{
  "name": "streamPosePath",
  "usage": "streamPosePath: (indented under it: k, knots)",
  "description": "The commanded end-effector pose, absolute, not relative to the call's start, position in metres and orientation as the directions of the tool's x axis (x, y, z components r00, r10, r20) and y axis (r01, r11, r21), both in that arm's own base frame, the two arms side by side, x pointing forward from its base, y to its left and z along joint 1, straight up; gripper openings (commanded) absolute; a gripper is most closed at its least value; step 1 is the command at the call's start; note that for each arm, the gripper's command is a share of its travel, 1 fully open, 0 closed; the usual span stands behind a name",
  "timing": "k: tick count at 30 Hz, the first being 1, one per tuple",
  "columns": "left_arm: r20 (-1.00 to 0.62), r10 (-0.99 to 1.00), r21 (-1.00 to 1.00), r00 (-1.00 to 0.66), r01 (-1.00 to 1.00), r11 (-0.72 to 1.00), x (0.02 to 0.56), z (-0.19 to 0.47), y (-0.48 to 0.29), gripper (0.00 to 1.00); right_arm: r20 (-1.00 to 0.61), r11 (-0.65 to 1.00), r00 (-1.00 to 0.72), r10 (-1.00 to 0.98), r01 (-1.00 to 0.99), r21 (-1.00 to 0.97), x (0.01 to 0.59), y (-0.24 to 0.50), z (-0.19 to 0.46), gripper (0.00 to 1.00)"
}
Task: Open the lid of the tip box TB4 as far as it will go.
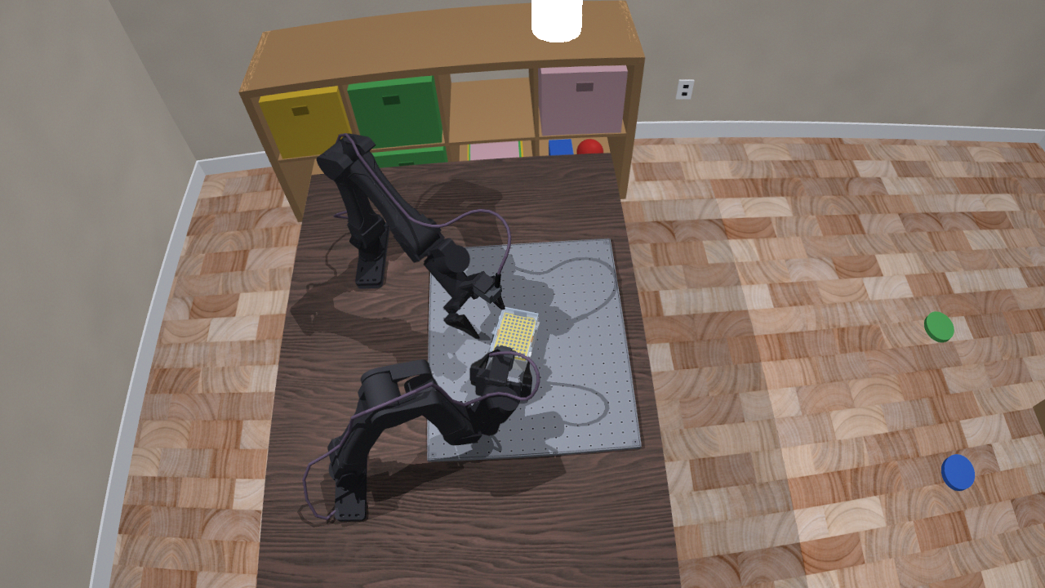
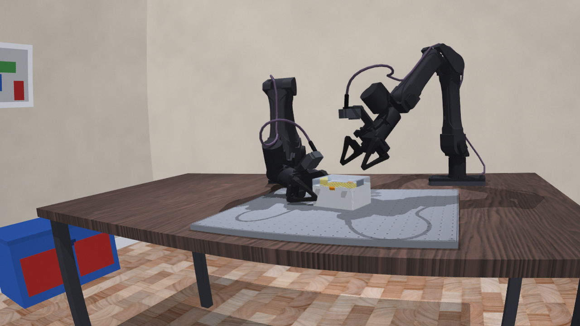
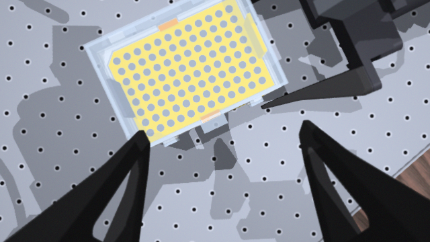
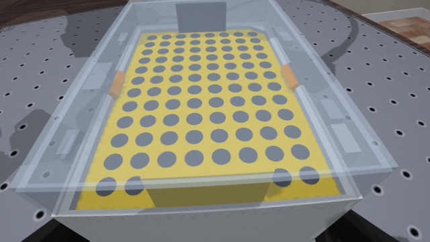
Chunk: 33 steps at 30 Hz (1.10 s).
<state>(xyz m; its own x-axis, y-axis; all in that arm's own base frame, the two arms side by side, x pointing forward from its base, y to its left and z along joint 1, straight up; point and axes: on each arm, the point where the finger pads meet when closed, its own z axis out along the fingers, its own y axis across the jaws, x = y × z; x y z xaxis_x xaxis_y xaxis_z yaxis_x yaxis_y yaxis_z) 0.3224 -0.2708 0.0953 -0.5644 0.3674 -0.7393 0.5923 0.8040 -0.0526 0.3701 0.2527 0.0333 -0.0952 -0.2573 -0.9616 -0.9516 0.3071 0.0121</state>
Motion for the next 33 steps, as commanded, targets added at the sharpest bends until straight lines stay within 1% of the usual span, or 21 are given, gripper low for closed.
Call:
streamPosePath:
  k: [1, 10, 11, 13, 16, 18, 24, 28, 30, 32, 33]
  knots:
    - [-0.736, 0.370, -0.050, -0.568, 0.590, 0.806, 0.319, 0.091, -0.271, 1.00, -0.969, 0.304, -0.057, -0.240, -0.952, -0.019, 0.378, 0.261, 0.045, 1.00]
    - [-0.736, 0.370, -0.050, -0.568, 0.590, 0.806, 0.319, 0.091, -0.271, 1.00, -0.971, 0.297, -0.048, -0.234, -0.955, -0.025, 0.378, 0.262, 0.049, 1.00]
    - [-0.736, 0.370, -0.050, -0.568, 0.590, 0.806, 0.319, 0.091, -0.271, 1.00, -0.971, 0.297, -0.048, -0.234, -0.955, -0.025, 0.378, 0.262, 0.049, 0.96]
    - [-0.736, 0.370, -0.050, -0.568, 0.590, 0.806, 0.319, 0.091, -0.271, 1.00, -0.971, 0.297, -0.048, -0.234, -0.955, -0.025, 0.378, 0.262, 0.049, 0.96]
    - [-0.736, 0.370, -0.050, -0.568, 0.590, 0.806, 0.319, 0.091, -0.271, 1.00, -0.971, 0.297, -0.047, -0.234, -0.955, -0.025, 0.378, 0.262, 0.049, 0.91]
    - [-0.736, 0.370, -0.050, -0.568, 0.590, 0.806, 0.319, 0.091, -0.271, 1.00, -0.971, 0.297, -0.047, -0.234, -0.955, -0.025, 0.378, 0.262, 0.049, 0.91]
    - [-0.736, 0.370, -0.050, -0.568, 0.590, 0.806, 0.319, 0.091, -0.271, 1.00, -0.971, 0.294, -0.043, -0.234, -0.955, -0.028, 0.375, 0.259, 0.050, 0.83]
    - [-0.736, 0.370, -0.050, -0.568, 0.590, 0.806, 0.319, 0.091, -0.271, 1.00, -0.971, 0.294, -0.043, -0.234, -0.955, -0.028, 0.374, 0.258, 0.050, 0.38]
    - [-0.736, 0.370, -0.050, -0.568, 0.590, 0.806, 0.319, 0.091, -0.271, 1.00, -0.971, 0.294, -0.043, -0.234, -0.955, -0.028, 0.374, 0.258, 0.050, 0.60]
    - [-0.752, 0.346, -0.060, -0.561, 0.581, 0.812, 0.324, 0.096, -0.271, 0.77, -0.971, 0.294, -0.043, -0.234, -0.955, -0.028, 0.374, 0.258, 0.050, 0.83]
    - [-0.770, 0.323, -0.065, -0.550, 0.571, 0.818, 0.332, 0.105, -0.270, 0.66, -0.971, 0.294, -0.043, -0.234, -0.955, -0.028, 0.374, 0.258, 0.050, 0.83]
